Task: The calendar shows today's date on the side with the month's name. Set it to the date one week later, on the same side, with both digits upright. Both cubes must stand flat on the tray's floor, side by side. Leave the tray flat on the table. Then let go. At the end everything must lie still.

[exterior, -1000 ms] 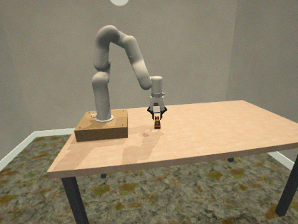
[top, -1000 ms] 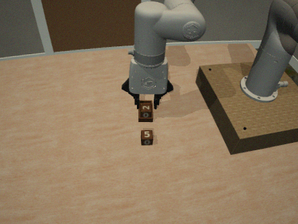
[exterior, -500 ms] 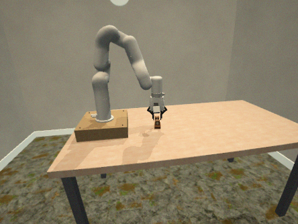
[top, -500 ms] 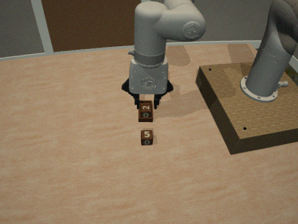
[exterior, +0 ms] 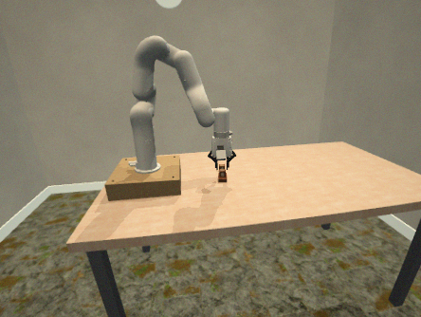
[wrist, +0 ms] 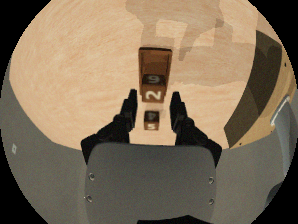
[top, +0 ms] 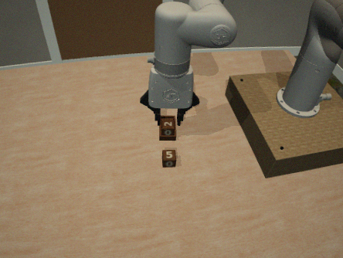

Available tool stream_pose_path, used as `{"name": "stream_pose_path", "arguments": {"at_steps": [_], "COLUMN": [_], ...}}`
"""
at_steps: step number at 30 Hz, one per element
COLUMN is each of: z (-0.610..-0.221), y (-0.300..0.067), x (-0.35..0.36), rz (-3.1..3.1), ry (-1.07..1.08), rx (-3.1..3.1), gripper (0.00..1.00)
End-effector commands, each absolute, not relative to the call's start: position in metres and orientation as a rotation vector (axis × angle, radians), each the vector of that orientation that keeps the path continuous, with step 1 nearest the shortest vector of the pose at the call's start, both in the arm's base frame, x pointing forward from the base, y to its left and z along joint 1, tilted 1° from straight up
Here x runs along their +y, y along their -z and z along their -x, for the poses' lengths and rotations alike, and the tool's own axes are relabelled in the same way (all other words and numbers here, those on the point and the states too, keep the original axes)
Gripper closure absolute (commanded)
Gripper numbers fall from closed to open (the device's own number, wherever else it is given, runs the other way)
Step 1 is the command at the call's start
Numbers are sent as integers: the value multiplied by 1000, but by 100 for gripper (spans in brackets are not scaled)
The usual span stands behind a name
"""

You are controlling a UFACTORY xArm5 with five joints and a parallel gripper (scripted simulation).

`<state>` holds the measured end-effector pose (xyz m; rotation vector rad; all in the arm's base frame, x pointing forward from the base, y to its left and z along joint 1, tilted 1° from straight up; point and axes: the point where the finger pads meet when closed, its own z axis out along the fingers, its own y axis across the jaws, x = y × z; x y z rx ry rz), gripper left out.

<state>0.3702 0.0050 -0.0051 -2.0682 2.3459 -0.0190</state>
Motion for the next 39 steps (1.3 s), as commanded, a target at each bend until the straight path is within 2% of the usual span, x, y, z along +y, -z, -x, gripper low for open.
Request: {"name": "stream_pose_path", "arguments": {"at_steps": [1,21,39], "z": [-371,-371,-372], "y": [4,6,29], "x": [5,5,5], "rz": [2067,2067,2067], "ry": [22,22,22], "rx": [2344,2344,2344], "gripper": [51,51,51]}}
